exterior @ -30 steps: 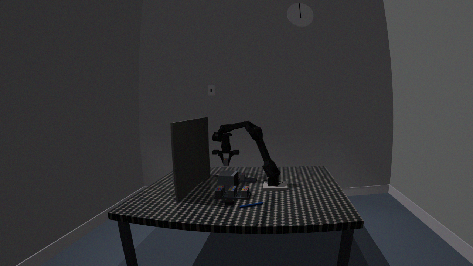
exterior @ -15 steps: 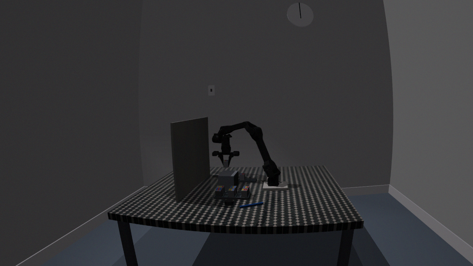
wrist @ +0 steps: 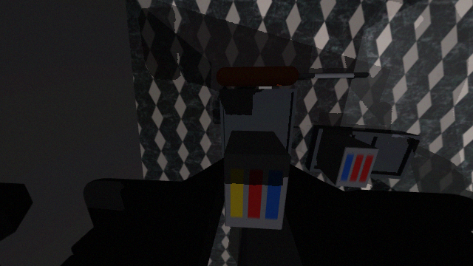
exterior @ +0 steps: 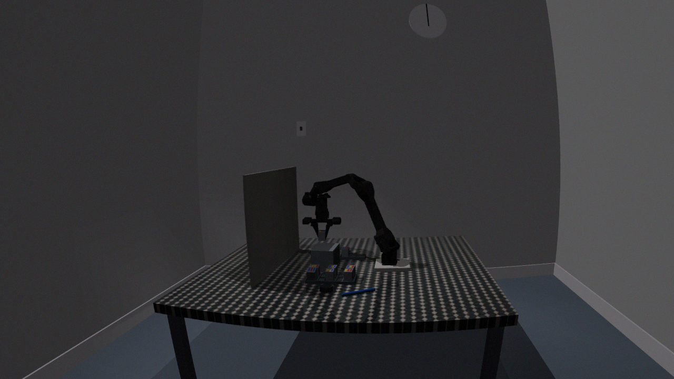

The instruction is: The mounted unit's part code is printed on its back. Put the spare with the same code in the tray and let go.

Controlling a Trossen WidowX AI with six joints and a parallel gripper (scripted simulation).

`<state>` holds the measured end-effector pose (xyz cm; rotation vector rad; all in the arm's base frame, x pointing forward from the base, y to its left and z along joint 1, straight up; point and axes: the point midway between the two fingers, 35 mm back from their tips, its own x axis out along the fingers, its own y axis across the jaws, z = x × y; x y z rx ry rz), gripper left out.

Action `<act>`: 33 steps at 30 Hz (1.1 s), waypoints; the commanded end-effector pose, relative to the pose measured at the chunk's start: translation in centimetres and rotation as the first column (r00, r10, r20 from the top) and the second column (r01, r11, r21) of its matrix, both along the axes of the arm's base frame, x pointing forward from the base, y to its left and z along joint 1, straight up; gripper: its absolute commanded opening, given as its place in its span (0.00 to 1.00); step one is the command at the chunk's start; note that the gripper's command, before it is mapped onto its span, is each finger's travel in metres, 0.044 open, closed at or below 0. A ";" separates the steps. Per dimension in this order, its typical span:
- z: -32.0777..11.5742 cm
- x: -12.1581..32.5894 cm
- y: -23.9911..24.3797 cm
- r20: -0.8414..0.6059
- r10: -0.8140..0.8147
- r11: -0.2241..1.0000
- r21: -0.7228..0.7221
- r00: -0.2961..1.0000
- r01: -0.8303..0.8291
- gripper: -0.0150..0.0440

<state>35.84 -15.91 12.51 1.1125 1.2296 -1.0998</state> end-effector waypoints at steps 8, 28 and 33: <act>-0.9 -0.1 0.0 -0.005 -0.006 1.000 0.005 1.000 0.006 0.25; -2.3 -0.1 0.0 -0.005 -0.006 1.000 0.005 1.000 0.006 0.25; -2.6 -0.1 0.1 -0.005 -0.006 1.000 0.005 1.000 0.006 0.25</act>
